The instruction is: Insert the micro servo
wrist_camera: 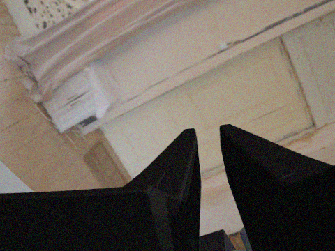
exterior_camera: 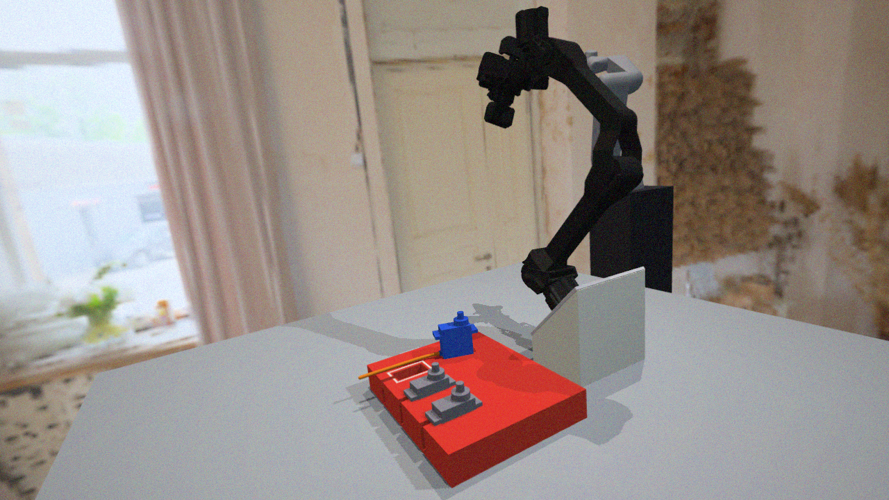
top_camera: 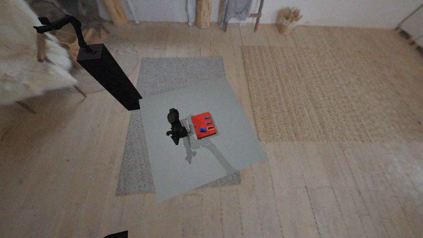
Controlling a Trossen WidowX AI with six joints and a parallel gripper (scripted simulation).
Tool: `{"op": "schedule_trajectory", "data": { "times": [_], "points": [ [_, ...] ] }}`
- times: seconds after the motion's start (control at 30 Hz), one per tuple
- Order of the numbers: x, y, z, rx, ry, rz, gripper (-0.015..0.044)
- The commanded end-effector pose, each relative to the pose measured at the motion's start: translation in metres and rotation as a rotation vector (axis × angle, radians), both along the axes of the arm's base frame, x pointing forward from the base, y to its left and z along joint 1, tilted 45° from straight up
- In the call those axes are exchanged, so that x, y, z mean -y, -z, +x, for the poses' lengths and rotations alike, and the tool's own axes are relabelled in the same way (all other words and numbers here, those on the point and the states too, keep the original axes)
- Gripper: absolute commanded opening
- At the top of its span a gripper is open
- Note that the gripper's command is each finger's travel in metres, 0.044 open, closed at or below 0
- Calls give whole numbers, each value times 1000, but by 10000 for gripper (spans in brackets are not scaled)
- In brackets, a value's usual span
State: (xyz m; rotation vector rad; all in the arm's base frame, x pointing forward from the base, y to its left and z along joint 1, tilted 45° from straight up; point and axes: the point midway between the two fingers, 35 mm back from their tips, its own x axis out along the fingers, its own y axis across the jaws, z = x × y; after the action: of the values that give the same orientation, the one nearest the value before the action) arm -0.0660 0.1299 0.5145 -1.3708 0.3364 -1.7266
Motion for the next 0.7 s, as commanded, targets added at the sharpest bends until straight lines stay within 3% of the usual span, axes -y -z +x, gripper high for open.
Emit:
{"op": "schedule_trajectory", "data": {
  "times": [0.0,0.5,0.67],
  "points": [
    [27,-4,3,-8,-67,57,0],
    [151,1,39,55,-363,391,0],
    [169,6,52,57,-416,450,0]
  ]
}}
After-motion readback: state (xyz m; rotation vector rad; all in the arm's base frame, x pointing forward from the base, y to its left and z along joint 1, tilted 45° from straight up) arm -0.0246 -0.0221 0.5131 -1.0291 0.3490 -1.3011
